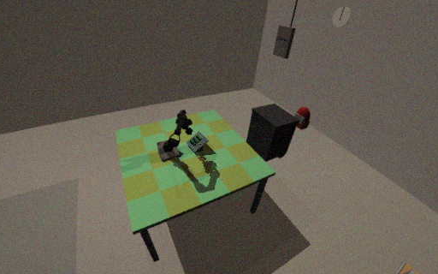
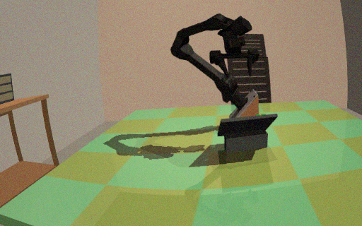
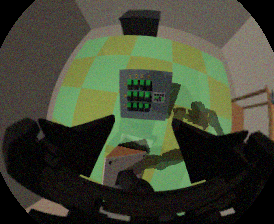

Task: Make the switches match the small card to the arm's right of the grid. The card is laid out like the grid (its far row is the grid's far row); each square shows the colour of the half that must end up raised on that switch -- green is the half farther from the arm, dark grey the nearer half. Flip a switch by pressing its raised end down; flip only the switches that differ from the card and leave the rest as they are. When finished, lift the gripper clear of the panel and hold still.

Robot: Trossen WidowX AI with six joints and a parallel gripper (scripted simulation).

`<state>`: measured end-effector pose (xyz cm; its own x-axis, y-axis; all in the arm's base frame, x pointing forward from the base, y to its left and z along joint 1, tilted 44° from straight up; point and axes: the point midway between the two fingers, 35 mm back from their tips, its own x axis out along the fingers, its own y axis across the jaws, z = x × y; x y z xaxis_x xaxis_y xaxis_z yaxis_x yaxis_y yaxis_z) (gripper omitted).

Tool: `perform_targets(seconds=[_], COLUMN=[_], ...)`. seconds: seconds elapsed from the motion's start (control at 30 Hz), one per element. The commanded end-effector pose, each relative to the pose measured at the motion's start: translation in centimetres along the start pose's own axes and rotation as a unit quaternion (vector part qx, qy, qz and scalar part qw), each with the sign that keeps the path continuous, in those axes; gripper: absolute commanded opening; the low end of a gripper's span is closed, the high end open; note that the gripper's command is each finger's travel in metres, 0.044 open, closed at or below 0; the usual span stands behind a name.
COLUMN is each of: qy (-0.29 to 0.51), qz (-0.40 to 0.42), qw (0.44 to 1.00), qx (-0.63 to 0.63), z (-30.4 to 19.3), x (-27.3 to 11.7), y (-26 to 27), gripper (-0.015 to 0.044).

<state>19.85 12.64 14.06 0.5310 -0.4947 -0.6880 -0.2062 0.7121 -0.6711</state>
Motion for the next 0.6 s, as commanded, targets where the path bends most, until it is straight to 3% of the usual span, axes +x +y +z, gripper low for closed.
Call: perform_targets(seconds=[0.0,0.13,0.3,0.47,0.57], qy=[0.000,-0.002,-0.007,-0.009,-0.008], qz=[0.000,0.000,-0.010,-0.013,-0.013], qw=[1.000,1.000,1.000,1.000,1.000], qx=[0.000,0.003,0.004,0.002,0.002], z=[0.1,1.8,4.9,5.2,5.2], x=[0.1,2.6,8.9,9.7,10.0], y=[0.1,1.8,4.5,4.8,4.8], gripper=[0.0374,0.0269,0.0137,0.0006,0.0000])
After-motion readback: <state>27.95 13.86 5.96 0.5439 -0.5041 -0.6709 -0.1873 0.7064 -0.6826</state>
